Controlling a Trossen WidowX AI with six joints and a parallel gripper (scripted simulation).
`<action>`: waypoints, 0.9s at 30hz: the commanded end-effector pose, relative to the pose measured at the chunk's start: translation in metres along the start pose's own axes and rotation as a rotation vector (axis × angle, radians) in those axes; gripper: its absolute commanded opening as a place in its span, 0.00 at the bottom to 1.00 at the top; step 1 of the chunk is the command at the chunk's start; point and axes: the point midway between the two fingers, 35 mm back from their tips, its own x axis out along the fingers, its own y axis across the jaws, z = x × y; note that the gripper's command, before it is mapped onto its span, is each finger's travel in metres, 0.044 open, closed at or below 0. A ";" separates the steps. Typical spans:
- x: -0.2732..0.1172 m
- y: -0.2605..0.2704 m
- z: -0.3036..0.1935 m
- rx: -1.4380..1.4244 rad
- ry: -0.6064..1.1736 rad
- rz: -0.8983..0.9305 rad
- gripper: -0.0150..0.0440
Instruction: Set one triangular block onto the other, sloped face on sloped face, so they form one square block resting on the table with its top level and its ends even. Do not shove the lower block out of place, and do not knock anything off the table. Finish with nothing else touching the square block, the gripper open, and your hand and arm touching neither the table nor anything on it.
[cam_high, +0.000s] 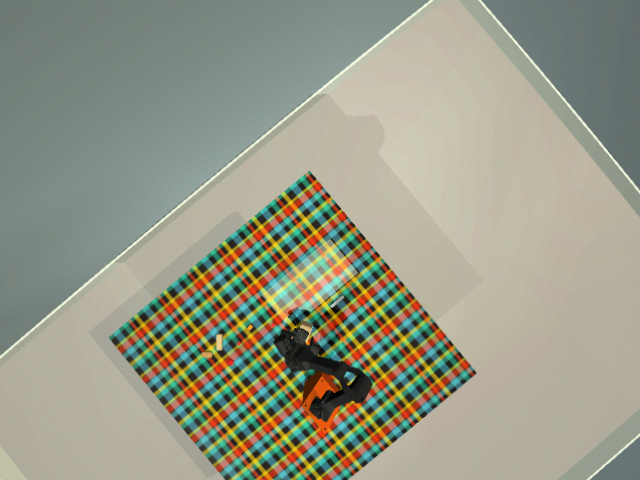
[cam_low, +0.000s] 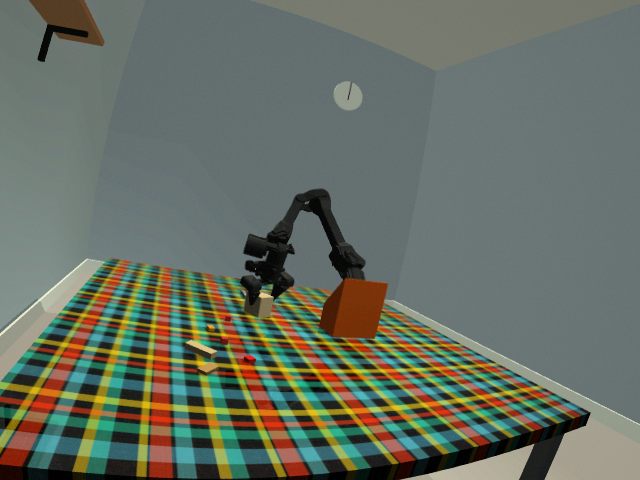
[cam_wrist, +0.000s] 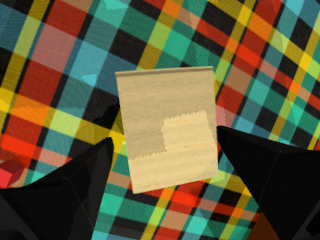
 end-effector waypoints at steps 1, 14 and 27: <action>0.000 0.000 0.000 0.001 0.000 0.001 1.00; -0.092 0.005 -0.003 -0.002 0.019 0.011 1.00; -0.110 0.001 -0.001 0.000 0.005 0.002 1.00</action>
